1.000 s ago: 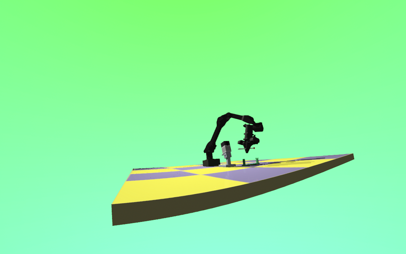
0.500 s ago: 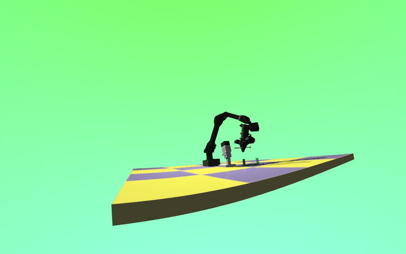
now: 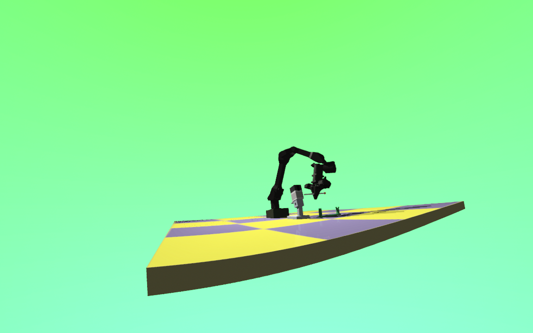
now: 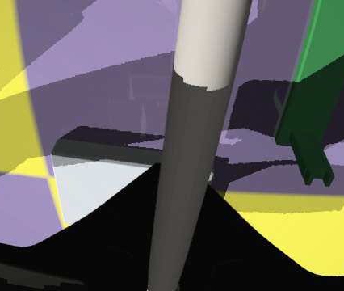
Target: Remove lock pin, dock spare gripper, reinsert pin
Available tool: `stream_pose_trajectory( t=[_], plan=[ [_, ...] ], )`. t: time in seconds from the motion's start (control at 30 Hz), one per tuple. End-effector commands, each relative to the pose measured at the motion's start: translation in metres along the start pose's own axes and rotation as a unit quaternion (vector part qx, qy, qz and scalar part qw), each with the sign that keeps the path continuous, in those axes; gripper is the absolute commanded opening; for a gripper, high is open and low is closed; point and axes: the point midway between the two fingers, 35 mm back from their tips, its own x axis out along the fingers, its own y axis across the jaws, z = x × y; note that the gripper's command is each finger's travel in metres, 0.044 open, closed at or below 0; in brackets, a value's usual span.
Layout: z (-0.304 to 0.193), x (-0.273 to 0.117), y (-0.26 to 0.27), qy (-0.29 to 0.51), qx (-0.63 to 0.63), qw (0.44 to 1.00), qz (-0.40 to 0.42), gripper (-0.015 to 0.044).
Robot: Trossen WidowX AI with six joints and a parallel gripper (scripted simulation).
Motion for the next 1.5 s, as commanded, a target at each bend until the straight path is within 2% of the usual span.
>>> stream_pose_trajectory(
  t=[0.0, 0.37, 1.47],
  plan=[
    [0.003, 0.012, 0.002, 0.000, 0.002, 1.000, 0.004, 0.0000],
    [0.012, 0.050, 0.004, -0.001, 0.003, 1.000, 0.003, 0.0000],
    [-0.008, 0.052, 0.004, -0.002, 0.005, 1.000, 0.000, 0.0000]
  ],
)
